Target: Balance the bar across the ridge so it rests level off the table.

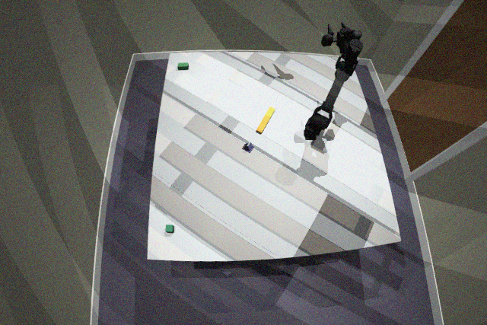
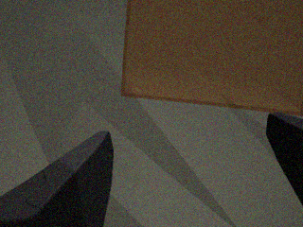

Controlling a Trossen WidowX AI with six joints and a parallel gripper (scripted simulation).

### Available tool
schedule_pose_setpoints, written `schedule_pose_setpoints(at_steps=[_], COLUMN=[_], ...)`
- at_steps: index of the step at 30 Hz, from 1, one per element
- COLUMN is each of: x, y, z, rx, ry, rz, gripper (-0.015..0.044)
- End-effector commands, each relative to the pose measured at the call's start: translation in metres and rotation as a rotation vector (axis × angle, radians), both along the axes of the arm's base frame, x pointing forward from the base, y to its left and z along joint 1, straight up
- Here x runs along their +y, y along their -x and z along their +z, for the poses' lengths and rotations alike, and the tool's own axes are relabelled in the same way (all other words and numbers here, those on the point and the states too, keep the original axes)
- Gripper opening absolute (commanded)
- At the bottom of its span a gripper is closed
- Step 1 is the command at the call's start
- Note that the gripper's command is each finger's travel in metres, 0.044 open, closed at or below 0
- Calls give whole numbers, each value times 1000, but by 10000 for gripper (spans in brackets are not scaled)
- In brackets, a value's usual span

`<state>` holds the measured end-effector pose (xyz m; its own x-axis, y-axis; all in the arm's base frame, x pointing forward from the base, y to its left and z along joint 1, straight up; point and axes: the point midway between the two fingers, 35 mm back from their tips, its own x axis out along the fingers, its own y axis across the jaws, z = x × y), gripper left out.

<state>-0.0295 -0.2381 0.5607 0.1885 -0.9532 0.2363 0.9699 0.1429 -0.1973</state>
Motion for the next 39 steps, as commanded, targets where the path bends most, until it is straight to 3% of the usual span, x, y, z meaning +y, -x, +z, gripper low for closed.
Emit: schedule_pose_setpoints(at_steps=[1,19,39], x=[-17,-65,-88], y=[-3,-46,-121], z=[-17,-83,-172], rx=[11,103,350], ry=[-52,-238,-457], rz=[22,156,355], gripper=[315,315,315])
